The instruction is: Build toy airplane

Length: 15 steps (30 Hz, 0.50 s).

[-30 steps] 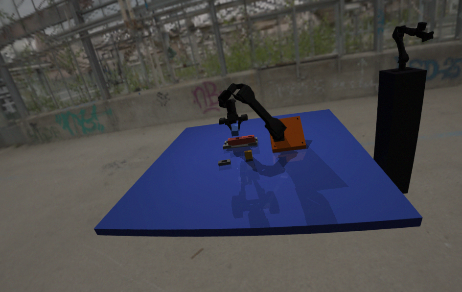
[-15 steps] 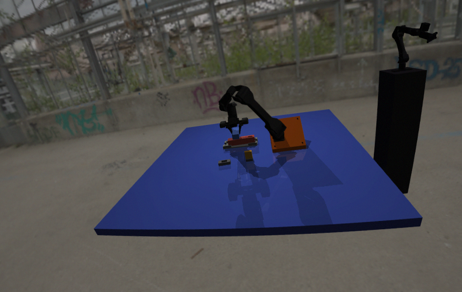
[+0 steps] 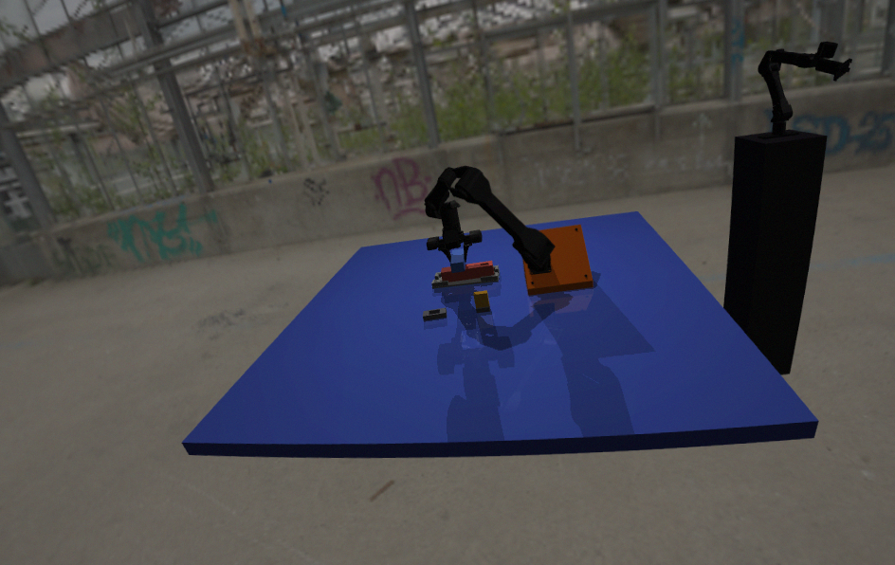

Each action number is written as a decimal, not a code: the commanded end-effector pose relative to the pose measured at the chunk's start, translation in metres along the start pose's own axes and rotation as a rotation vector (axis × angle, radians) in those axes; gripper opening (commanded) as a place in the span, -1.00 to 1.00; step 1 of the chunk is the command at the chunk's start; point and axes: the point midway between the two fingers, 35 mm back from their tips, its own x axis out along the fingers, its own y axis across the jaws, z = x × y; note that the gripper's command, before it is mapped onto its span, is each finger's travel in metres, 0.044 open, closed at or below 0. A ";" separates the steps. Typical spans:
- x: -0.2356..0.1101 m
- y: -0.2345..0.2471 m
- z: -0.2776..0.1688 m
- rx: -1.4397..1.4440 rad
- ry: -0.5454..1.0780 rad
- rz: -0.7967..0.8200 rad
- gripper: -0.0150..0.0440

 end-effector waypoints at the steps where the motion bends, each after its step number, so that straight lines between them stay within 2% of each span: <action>1: 0.000 0.000 0.000 0.000 0.001 -0.001 0.17; 3: 0.000 0.000 0.000 0.000 0.001 -0.001 0.13; 8: 0.000 0.000 0.000 0.000 0.001 -0.001 -0.32; 15: 0.000 0.000 0.000 0.000 0.001 -0.001 0.31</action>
